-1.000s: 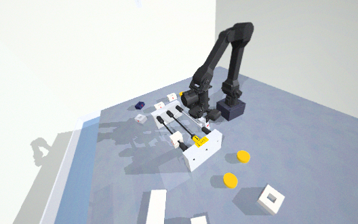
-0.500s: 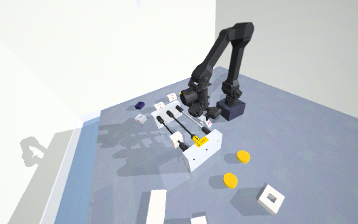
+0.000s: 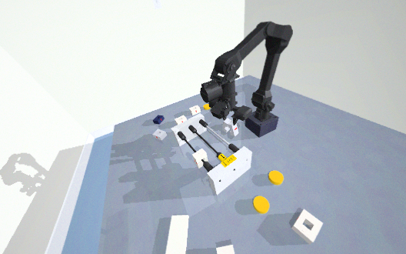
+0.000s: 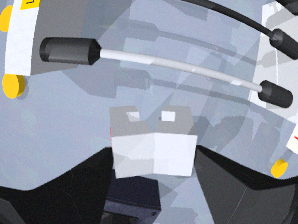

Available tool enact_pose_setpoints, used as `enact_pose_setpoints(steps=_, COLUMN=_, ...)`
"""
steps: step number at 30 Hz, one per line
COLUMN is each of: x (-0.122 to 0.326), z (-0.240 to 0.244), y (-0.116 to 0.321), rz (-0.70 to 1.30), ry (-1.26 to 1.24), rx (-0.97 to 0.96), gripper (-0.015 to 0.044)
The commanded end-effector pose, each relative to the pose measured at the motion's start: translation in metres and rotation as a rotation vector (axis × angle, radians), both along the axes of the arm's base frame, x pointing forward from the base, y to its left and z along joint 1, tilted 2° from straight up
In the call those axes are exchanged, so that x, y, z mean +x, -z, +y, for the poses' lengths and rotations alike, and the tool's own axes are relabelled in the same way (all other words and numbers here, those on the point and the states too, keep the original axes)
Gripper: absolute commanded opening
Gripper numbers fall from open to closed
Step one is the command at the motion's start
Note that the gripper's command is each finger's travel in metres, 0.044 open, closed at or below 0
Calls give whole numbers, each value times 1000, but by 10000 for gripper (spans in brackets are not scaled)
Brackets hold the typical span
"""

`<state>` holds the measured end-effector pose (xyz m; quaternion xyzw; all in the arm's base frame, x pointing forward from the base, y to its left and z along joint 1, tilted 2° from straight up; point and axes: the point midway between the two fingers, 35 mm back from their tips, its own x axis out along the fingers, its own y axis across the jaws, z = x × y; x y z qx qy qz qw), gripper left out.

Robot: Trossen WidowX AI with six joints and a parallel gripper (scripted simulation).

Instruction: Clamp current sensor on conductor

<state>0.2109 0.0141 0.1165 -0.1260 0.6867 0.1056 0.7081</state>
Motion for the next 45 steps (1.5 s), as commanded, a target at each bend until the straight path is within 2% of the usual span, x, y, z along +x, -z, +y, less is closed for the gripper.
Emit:
enact_pose_setpoints(steps=1, x=-4, z=1, y=-23, rz=-16, ry=4, rx=4, gripper=0)
enact_pose_setpoints(steps=9, x=2, z=0, y=-25, rz=-19, ry=91, rx=8, gripper=0)
enact_pose_setpoints(steps=45, x=101, z=-8, y=-28, rz=-51, ry=1398, rx=68, gripper=0)
